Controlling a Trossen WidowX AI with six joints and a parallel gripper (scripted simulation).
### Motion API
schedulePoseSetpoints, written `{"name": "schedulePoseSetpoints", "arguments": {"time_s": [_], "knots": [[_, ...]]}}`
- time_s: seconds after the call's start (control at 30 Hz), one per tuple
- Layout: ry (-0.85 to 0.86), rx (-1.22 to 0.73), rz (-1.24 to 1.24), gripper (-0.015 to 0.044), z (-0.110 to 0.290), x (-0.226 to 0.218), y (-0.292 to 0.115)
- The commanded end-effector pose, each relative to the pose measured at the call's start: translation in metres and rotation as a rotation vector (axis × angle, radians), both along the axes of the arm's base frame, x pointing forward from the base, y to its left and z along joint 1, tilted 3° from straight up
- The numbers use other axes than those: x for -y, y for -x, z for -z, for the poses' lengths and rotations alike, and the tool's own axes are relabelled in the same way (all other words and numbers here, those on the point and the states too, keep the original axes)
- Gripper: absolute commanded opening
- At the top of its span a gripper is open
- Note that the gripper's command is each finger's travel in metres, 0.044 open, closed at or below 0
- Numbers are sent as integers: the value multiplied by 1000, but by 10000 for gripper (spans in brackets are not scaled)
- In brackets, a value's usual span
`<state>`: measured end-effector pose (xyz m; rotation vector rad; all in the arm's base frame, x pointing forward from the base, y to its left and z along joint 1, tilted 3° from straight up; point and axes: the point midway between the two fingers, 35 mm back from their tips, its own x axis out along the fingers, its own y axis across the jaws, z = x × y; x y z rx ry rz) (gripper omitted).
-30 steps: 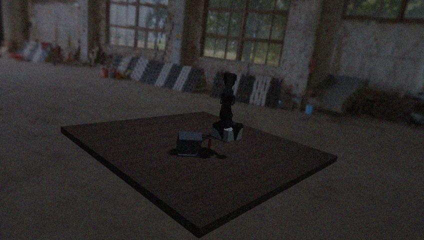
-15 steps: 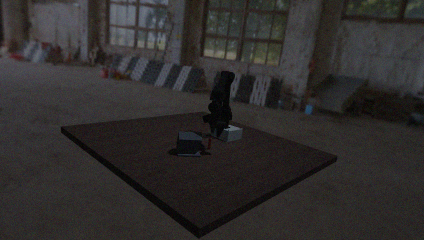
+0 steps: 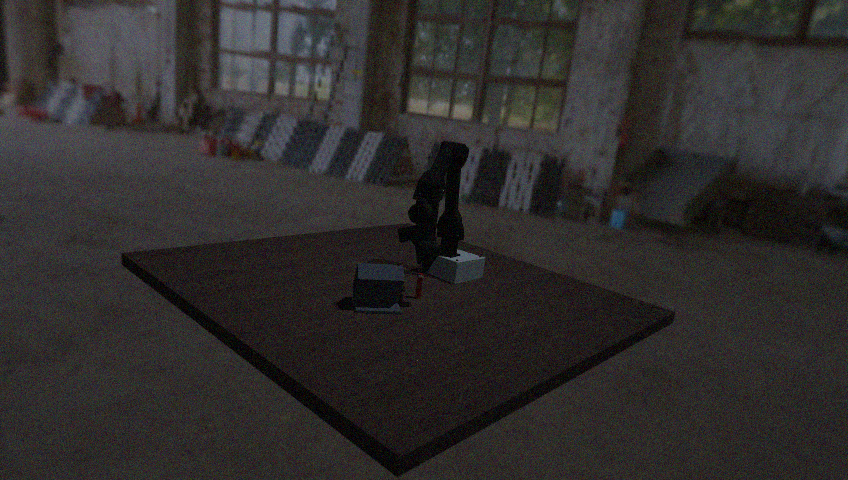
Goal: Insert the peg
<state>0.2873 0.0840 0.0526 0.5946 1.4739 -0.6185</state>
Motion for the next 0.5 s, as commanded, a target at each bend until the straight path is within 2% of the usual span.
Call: {"name": "schedulePoseSetpoints", "arguments": {"time_s": [0.0,0.47], "knots": [[8,-6,5,440,7,1,1],[8,-6,5,440,30,2,0]]}}
